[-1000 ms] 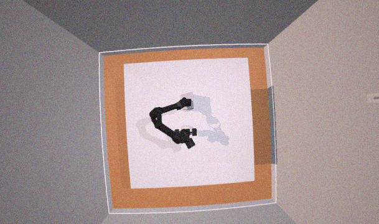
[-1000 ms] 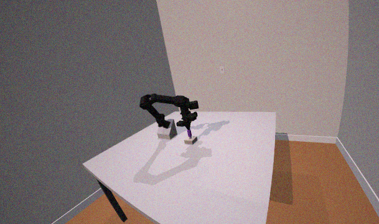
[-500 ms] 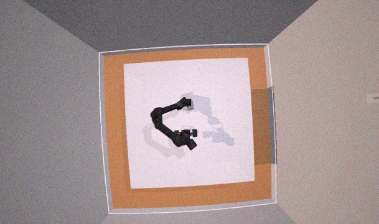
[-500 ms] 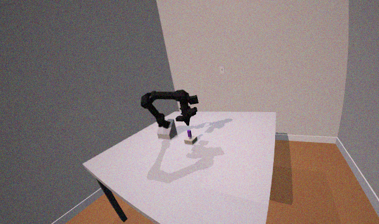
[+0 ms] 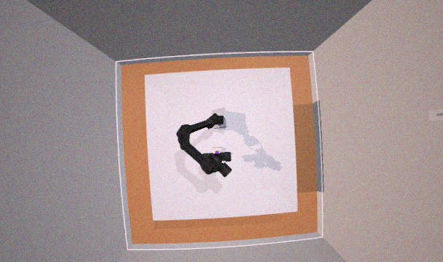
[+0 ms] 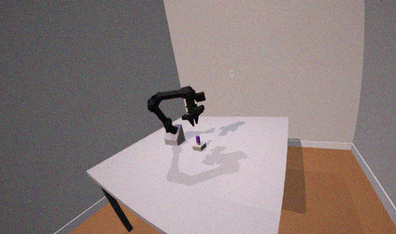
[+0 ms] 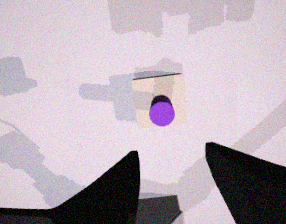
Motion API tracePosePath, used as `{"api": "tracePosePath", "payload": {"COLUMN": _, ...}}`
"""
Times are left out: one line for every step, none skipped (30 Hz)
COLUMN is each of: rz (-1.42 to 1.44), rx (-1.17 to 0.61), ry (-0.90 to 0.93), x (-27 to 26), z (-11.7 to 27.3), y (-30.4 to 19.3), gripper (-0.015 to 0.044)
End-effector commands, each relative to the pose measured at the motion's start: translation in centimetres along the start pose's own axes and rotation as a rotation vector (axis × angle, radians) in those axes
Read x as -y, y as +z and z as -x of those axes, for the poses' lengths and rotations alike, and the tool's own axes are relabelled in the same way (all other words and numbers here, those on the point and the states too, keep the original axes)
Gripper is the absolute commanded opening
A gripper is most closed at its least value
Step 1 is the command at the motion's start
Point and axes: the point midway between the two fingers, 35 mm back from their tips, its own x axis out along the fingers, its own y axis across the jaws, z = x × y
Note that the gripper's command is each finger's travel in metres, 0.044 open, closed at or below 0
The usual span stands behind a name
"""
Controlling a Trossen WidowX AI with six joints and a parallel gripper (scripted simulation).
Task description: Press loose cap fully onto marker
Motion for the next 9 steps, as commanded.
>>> {"api": "tracePosePath", "payload": {"rz": -0.006, "rx": -0.001, "ry": 0.003, "x": -0.03, "z": 0.08, "y": -0.01, "gripper": 0.0289}}
{"api": "tracePosePath", "payload": {"rz": -0.006, "rx": -0.001, "ry": 0.003, "x": -0.03, "z": 0.08, "y": -0.01, "gripper": 0.0315}}
{"api": "tracePosePath", "payload": {"rz": -0.006, "rx": -0.001, "ry": 0.003, "x": -0.03, "z": 0.08, "y": -0.01, "gripper": 0.0341}}
{"api": "tracePosePath", "payload": {"rz": -0.006, "rx": -0.001, "ry": 0.003, "x": -0.03, "z": 0.08, "y": -0.01, "gripper": 0.0368}}
{"api": "tracePosePath", "payload": {"rz": -0.006, "rx": -0.001, "ry": 0.003, "x": -0.03, "z": 0.08, "y": -0.01, "gripper": 0.0394}}
{"api": "tracePosePath", "payload": {"rz": -0.006, "rx": -0.001, "ry": 0.003, "x": -0.03, "z": 0.08, "y": -0.01, "gripper": 0.0420}}
{"api": "tracePosePath", "payload": {"rz": -0.006, "rx": -0.001, "ry": 0.003, "x": -0.03, "z": 0.08, "y": -0.01, "gripper": 0.0440}}
{"api": "tracePosePath", "payload": {"rz": -0.006, "rx": -0.001, "ry": 0.003, "x": -0.03, "z": 0.08, "y": -0.01, "gripper": 0.0440}}
{"api": "tracePosePath", "payload": {"rz": -0.006, "rx": -0.001, "ry": 0.003, "x": -0.03, "z": 0.08, "y": -0.01, "gripper": 0.0440}}
